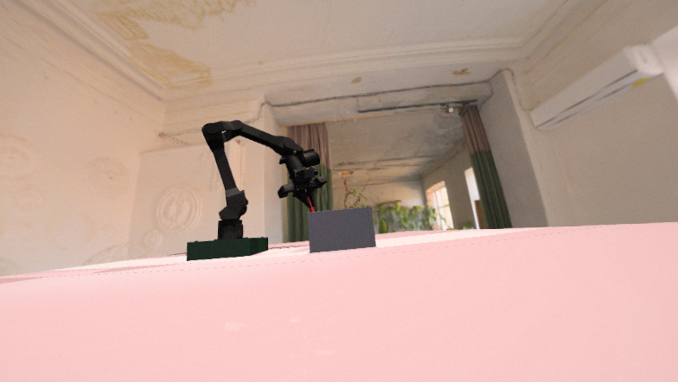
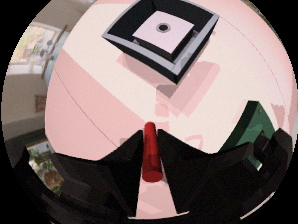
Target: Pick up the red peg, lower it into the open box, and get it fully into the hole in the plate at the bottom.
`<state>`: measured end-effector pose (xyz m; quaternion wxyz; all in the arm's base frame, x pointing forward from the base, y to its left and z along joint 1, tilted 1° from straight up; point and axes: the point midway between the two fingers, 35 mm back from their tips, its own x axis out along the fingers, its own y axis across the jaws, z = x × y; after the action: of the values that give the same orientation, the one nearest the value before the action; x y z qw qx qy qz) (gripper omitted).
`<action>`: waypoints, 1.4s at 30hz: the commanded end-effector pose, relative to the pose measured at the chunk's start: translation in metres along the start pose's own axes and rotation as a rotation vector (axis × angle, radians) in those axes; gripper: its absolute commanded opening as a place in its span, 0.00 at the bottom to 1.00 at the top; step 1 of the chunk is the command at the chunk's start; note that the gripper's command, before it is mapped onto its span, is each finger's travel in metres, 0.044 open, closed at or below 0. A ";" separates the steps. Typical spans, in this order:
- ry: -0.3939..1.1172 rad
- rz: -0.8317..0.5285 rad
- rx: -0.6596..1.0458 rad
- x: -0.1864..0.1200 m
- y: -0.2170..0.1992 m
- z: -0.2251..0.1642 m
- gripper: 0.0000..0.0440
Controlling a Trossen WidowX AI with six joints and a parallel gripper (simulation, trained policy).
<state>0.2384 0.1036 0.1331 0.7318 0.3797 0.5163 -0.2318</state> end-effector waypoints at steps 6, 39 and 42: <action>-0.066 -0.025 0.041 -0.002 0.004 0.043 0.00; -0.125 -0.124 0.203 0.039 -0.015 0.156 0.02; -0.110 -0.135 0.209 0.047 -0.017 0.159 0.02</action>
<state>0.3309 -0.0285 0.1191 0.7035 0.4041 0.4654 -0.3538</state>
